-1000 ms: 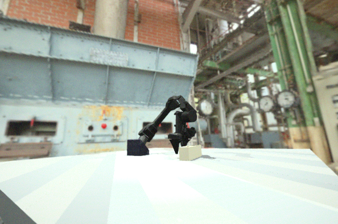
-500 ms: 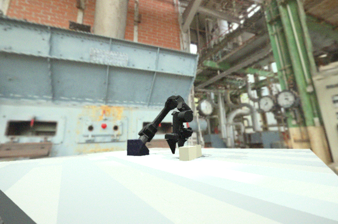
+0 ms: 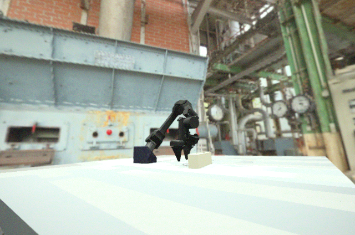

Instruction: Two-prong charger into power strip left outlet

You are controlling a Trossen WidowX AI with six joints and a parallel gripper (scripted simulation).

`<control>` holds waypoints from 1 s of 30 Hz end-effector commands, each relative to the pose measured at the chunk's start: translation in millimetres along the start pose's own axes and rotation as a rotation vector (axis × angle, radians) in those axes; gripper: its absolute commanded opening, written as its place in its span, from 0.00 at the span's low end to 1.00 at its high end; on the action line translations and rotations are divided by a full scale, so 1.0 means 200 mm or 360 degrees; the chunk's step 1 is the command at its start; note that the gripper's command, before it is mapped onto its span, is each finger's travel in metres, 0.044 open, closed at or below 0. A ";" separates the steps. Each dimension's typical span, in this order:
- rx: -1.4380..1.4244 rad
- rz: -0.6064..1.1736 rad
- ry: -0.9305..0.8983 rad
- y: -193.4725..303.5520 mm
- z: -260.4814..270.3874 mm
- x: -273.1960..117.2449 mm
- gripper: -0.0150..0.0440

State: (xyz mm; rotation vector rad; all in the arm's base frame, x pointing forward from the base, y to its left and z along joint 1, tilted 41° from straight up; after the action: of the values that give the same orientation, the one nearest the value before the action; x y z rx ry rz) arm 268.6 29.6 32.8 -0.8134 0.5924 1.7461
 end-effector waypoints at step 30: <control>0.0335 -0.1094 0.0002 0.12 0.02 -0.32 1.00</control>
State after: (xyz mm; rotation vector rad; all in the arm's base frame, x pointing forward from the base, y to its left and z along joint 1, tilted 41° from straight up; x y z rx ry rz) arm 259.8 -15.2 84.8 -0.7634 0.4208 1.0395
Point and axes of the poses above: the point midway between the two fingers, 35 mm back from their tips, its own x axis out along the fingers, its own z axis across the jaws, y = z × x, the point moved 5 cm from there along -x, back along the fingers, and after that the axes turned 5 degrees about x, right-handed, at the moved point
